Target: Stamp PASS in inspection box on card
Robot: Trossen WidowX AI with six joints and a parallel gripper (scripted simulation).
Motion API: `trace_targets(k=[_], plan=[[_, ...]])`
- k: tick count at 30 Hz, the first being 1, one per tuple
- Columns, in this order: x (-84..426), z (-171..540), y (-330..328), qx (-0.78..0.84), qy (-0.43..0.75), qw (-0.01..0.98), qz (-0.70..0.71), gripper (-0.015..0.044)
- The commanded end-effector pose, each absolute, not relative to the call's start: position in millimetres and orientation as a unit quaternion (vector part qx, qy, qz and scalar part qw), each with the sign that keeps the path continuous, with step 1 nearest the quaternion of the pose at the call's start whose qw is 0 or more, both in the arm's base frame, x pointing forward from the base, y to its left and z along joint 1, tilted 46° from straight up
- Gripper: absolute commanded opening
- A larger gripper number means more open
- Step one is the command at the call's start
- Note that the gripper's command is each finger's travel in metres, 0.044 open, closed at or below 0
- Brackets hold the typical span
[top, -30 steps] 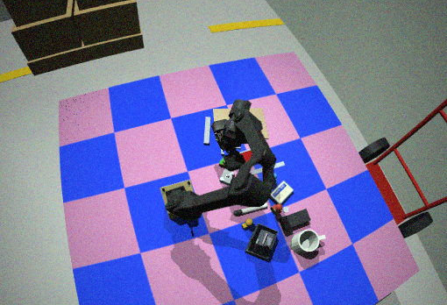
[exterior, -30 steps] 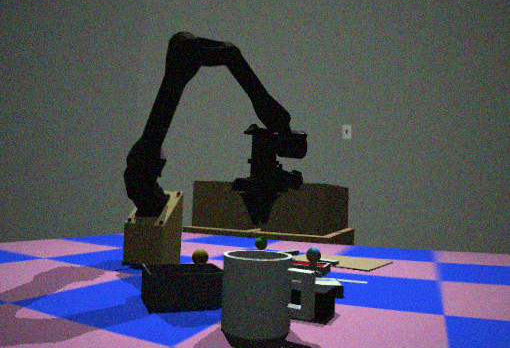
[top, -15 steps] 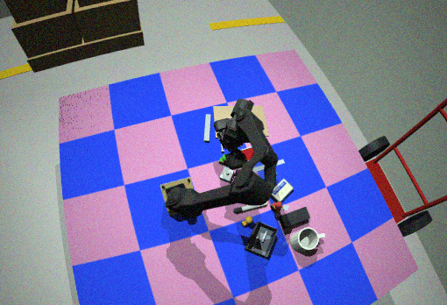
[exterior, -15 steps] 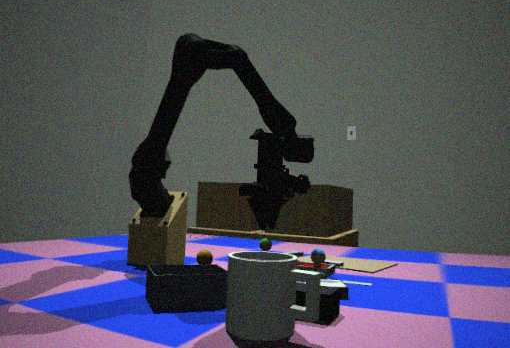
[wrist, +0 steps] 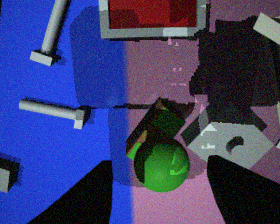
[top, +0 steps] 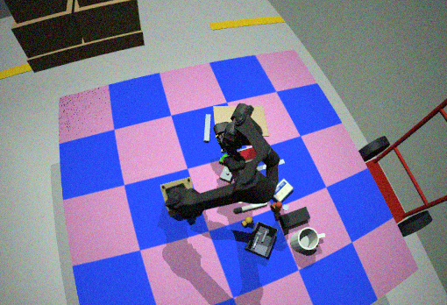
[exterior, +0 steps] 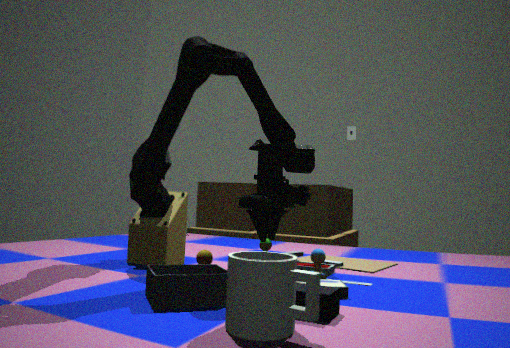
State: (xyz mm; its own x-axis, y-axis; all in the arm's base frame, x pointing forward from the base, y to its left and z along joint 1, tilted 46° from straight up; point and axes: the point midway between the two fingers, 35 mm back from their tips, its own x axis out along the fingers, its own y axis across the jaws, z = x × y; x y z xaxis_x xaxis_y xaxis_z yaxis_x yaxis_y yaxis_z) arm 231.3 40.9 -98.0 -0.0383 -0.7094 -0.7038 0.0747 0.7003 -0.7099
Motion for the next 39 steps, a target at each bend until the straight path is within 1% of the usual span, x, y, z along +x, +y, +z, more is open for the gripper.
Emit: trace_targets(k=[1, 24, 39], plan=[[230.3, -103.3, 34.9, -0.248, 0.654, 0.649, -0.3, 0.022], [225.9, -124.2, 11.8, -0.249, 0.653, 0.648, -0.302, 0.022], [226.5, -123.0, 13.6, -0.244, 0.654, 0.648, -0.304, 0.012]])
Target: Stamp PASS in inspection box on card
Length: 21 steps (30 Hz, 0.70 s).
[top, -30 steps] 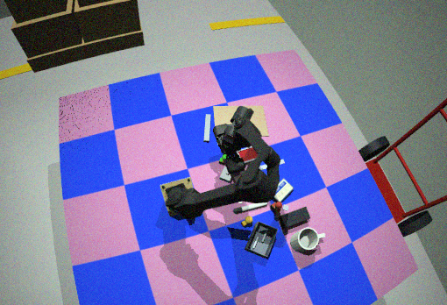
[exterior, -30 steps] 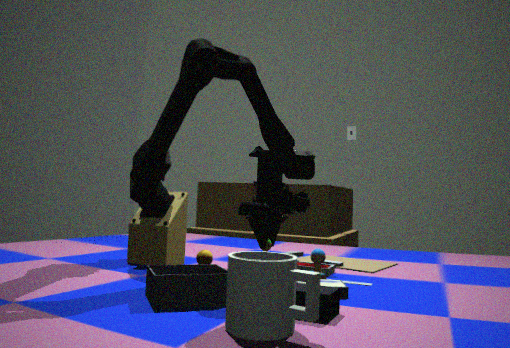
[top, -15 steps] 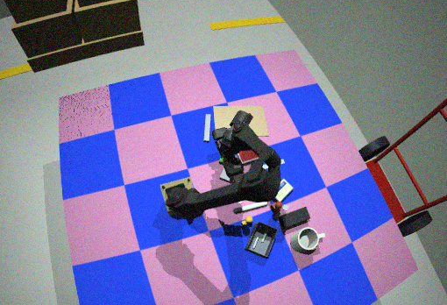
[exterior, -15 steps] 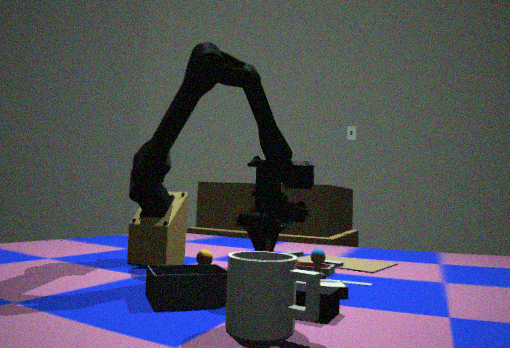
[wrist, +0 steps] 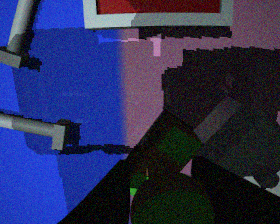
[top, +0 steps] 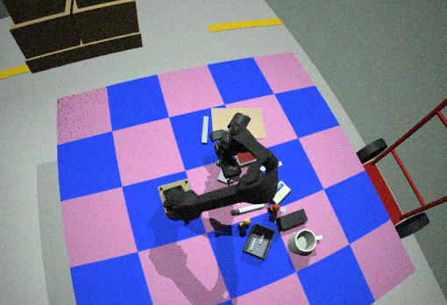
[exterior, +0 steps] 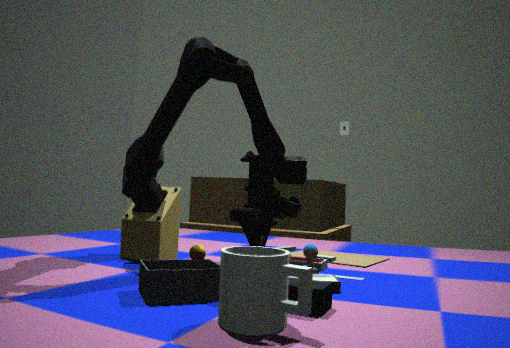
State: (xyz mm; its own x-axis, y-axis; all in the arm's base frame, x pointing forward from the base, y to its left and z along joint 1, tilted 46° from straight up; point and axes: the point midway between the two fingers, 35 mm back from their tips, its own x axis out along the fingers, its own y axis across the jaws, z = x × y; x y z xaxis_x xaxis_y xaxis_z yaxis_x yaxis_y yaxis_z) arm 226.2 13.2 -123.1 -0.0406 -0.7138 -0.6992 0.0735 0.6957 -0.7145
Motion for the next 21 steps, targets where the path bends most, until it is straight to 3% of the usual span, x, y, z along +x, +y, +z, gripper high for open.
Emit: trace_targets(k=[1, 6, 9, 21], plan=[[226.5, -123.0, 13.6, -0.244, 0.654, 0.648, -0.304, 0.0114], [226.5, -123.0, 13.6, -0.244, 0.654, 0.648, -0.304, 0.008], [226.5, -123.0, 13.6, -0.244, 0.654, 0.648, -0.304, 0.0002], [226.5, -123.0, 13.6, -0.244, 0.654, 0.648, -0.304, 0.0]])
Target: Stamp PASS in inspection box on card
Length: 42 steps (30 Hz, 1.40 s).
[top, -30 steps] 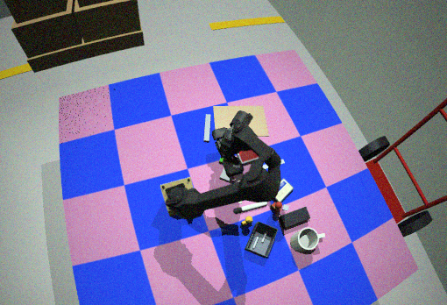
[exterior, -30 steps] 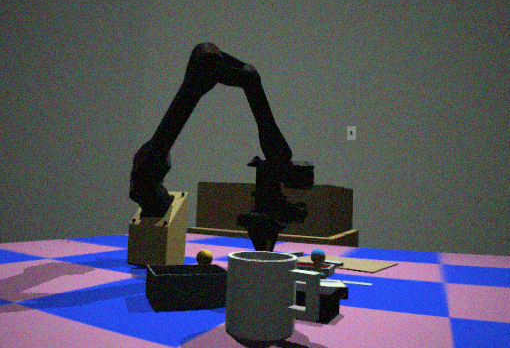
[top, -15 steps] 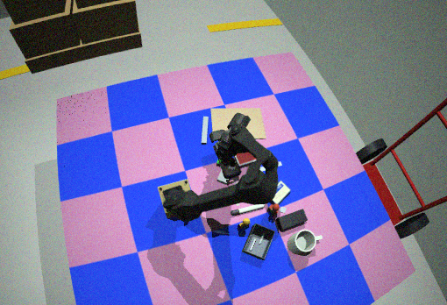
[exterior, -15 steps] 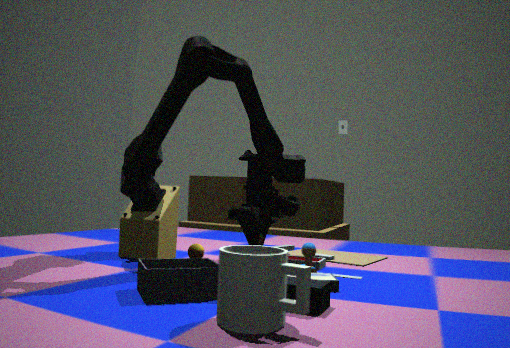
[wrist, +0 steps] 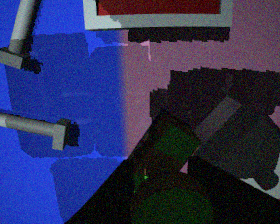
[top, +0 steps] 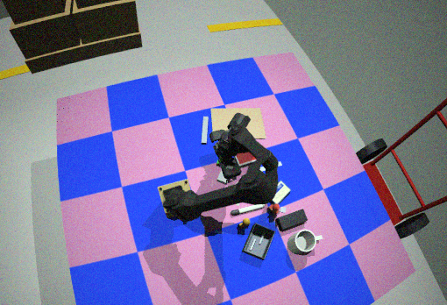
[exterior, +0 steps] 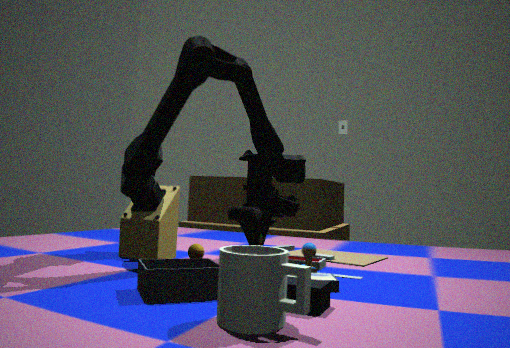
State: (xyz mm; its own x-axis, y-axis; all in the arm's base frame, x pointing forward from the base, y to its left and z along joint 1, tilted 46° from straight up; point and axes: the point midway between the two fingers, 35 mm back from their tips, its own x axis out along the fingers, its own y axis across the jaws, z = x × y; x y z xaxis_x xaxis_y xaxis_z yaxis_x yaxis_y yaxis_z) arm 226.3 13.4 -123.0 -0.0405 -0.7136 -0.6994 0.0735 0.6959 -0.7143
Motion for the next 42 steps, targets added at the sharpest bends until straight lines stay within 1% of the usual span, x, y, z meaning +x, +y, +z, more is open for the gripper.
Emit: trace_targets(k=[1, 42], plan=[[226.5, -123.0, 13.6, -0.244, 0.654, 0.648, -0.304, 0.0], [227.5, -119.0, 18.4, -0.244, 0.654, 0.649, -0.303, 0.0]])
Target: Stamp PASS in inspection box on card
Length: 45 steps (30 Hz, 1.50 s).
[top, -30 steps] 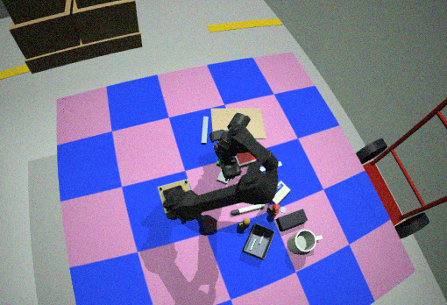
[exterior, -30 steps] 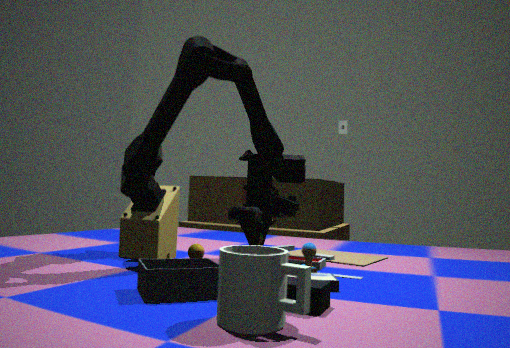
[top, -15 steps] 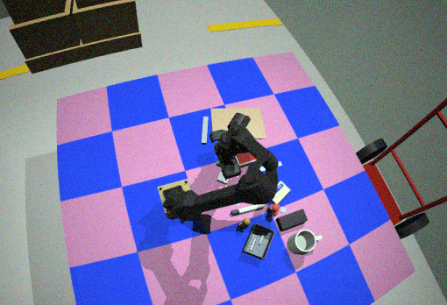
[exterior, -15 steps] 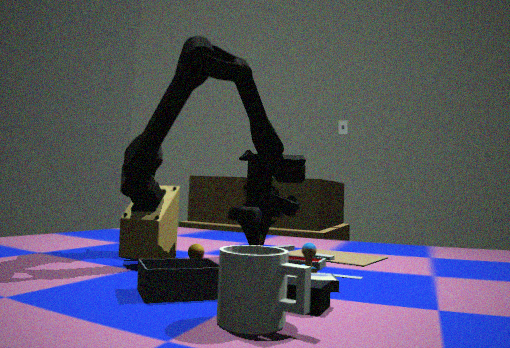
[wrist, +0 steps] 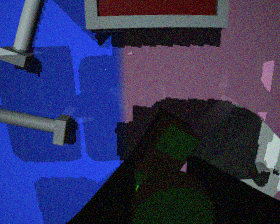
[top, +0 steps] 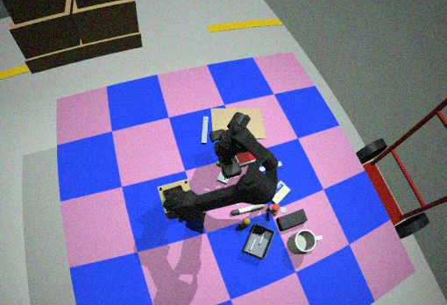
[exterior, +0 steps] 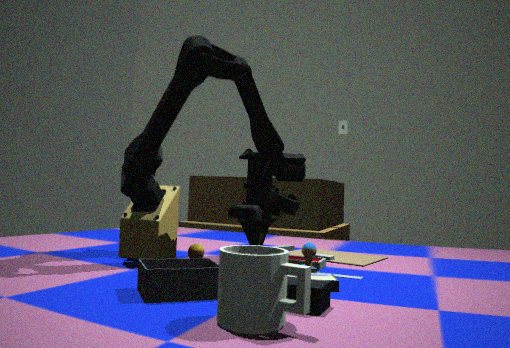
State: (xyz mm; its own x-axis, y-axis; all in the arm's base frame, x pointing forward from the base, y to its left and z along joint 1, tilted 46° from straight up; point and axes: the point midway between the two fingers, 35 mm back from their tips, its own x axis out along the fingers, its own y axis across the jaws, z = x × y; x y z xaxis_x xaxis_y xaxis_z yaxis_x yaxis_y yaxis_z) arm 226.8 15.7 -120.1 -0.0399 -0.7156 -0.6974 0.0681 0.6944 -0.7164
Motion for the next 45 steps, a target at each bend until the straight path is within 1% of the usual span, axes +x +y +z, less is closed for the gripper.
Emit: trace_targets(k=[1, 45], plan=[[227.5, -118.7, 18.8, -0.244, 0.654, 0.649, -0.303, 0.0], [229.7, -105.0, 34.3, -0.243, 0.654, 0.649, -0.302, 0.0]])
